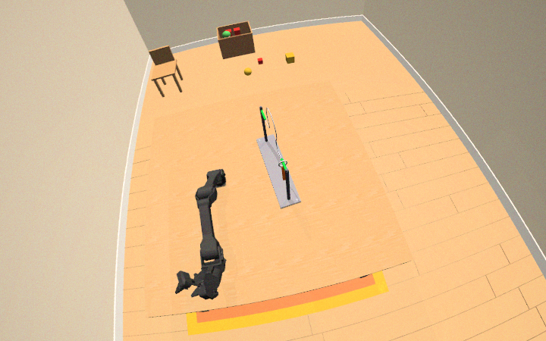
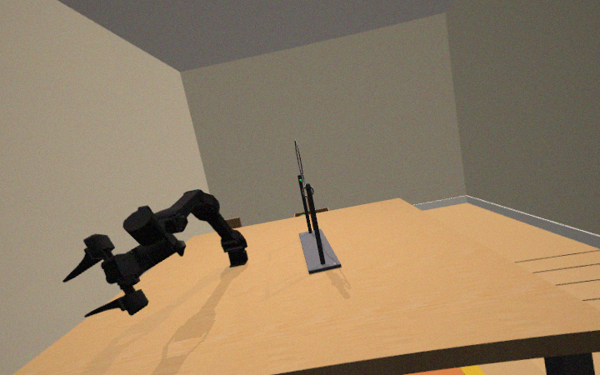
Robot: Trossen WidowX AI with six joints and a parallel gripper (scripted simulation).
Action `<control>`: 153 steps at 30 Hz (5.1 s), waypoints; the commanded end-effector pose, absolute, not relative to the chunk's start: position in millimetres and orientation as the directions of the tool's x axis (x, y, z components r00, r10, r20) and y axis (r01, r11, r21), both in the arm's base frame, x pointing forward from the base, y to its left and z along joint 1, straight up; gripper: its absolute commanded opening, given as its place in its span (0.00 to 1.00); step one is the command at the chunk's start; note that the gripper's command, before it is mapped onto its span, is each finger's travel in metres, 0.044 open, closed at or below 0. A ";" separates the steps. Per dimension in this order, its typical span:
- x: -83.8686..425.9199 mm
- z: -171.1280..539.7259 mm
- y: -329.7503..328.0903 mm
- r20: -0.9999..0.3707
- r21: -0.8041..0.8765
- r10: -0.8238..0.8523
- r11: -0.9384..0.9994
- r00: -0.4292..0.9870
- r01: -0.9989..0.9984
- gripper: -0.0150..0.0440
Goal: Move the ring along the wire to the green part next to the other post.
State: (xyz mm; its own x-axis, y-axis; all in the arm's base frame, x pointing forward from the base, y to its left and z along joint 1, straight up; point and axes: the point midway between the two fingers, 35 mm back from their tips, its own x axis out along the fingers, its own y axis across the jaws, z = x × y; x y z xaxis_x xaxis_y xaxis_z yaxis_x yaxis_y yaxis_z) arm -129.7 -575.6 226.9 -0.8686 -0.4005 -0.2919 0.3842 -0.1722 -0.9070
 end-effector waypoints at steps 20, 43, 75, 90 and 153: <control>1.6 144.9 -599.7 -0.421 -0.668 -0.827 0.004 -0.373 0.744 0.53; 167.1 91.1 -489.2 -0.319 -0.348 -0.834 0.544 0.450 0.763 0.53; 219.5 95.2 -150.4 -0.048 -0.166 0.037 0.985 0.998 -0.045 0.53; 258.2 130.5 -145.5 -0.010 -0.053 0.088 0.995 0.996 -0.089 0.53; 345.3 147.4 -134.7 0.013 -0.013 0.105 0.994 0.994 -0.105 0.53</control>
State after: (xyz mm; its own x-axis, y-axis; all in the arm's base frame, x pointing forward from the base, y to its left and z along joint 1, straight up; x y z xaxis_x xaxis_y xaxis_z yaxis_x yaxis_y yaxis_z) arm 342.2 -133.0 148.5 0.9939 0.1094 0.0158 -0.1091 0.9938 -0.0199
